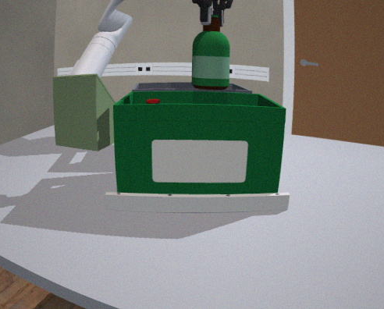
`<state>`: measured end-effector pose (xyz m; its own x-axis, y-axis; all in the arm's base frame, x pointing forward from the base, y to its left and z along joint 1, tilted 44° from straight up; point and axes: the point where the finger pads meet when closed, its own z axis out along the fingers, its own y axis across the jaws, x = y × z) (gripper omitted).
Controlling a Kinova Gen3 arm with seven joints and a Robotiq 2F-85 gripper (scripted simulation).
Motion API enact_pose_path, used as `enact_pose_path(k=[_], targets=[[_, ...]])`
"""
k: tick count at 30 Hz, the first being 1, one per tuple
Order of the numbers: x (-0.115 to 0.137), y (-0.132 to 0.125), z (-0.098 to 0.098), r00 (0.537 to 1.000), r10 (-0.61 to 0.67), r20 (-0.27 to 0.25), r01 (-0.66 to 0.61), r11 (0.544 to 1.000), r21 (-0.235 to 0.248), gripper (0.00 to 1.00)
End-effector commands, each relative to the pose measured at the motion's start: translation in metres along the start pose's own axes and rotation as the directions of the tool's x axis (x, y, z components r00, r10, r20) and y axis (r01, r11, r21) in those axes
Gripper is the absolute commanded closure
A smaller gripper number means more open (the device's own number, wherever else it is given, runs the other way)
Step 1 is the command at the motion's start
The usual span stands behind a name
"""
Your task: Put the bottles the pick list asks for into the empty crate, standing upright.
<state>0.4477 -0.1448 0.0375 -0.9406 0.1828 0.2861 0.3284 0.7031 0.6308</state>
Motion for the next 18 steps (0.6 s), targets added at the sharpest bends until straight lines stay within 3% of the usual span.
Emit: enact_pose_path(k=[1, 18], targets=[[0.007, 0.002, -0.001, 1.0, 0.0, 0.003, 0.0, 1.0, 0.001, 0.9], [0.036, 0.009, -0.001, 1.0, 0.0, 0.003, 0.0, 1.0, 0.001, 0.9]])
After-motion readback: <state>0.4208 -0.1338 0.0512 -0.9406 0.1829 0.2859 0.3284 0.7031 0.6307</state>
